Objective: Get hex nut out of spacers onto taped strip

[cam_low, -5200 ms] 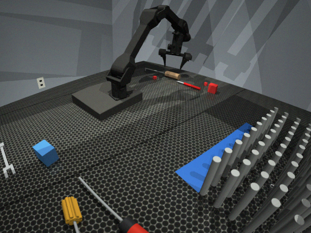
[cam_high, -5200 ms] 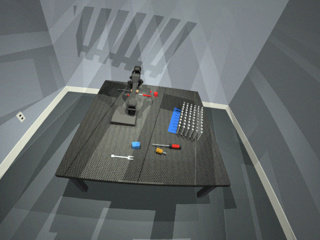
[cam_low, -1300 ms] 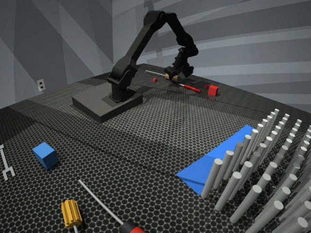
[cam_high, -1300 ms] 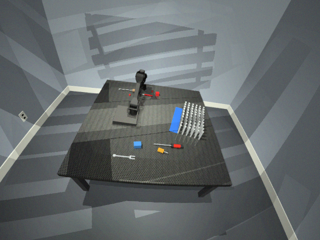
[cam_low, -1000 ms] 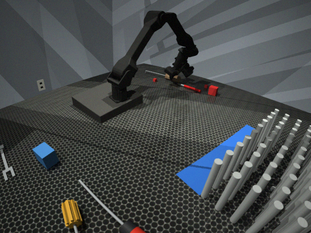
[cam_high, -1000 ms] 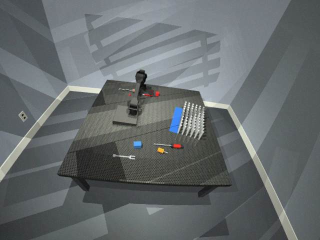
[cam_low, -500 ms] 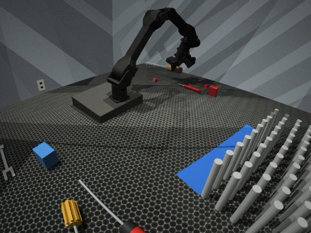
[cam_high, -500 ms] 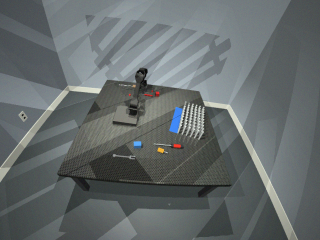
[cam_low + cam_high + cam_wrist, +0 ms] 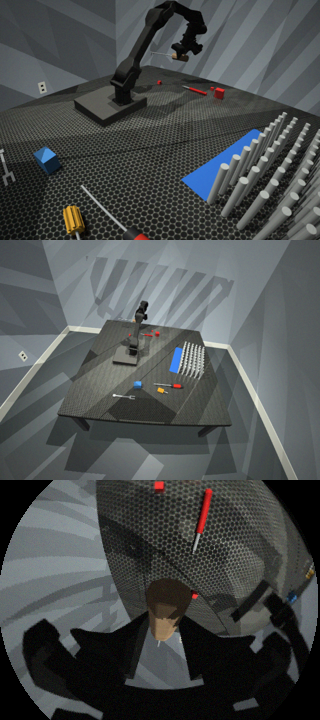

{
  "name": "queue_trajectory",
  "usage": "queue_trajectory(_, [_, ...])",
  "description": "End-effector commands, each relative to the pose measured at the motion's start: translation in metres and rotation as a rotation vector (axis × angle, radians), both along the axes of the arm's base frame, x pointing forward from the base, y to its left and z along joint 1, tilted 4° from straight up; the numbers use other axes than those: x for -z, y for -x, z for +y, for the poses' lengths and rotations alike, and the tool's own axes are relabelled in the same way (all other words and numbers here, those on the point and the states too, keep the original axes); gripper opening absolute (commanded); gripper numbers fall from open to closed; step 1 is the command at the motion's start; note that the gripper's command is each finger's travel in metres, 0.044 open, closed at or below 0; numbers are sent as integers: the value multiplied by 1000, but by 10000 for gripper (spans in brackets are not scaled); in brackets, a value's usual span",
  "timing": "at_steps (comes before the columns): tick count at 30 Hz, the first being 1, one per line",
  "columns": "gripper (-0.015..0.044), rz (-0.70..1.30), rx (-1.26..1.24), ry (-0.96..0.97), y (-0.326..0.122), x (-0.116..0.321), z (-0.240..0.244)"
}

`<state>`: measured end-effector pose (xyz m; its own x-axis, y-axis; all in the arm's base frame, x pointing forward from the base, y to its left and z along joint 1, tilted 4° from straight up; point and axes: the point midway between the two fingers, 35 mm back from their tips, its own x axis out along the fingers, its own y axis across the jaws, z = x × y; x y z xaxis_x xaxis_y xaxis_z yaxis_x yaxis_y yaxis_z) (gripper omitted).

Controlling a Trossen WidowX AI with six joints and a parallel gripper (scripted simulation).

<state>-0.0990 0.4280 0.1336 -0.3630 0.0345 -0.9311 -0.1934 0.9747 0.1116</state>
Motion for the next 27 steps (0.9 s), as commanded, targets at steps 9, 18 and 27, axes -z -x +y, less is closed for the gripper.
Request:
queue_trajectory(9, [0, 0, 1, -16, 0, -35, -7])
queue_trajectory(18, [0, -76, -193, -132, -40, -41, -12])
queue_trajectory(27, [0, -169, -408, -230, -83, -47, -23])
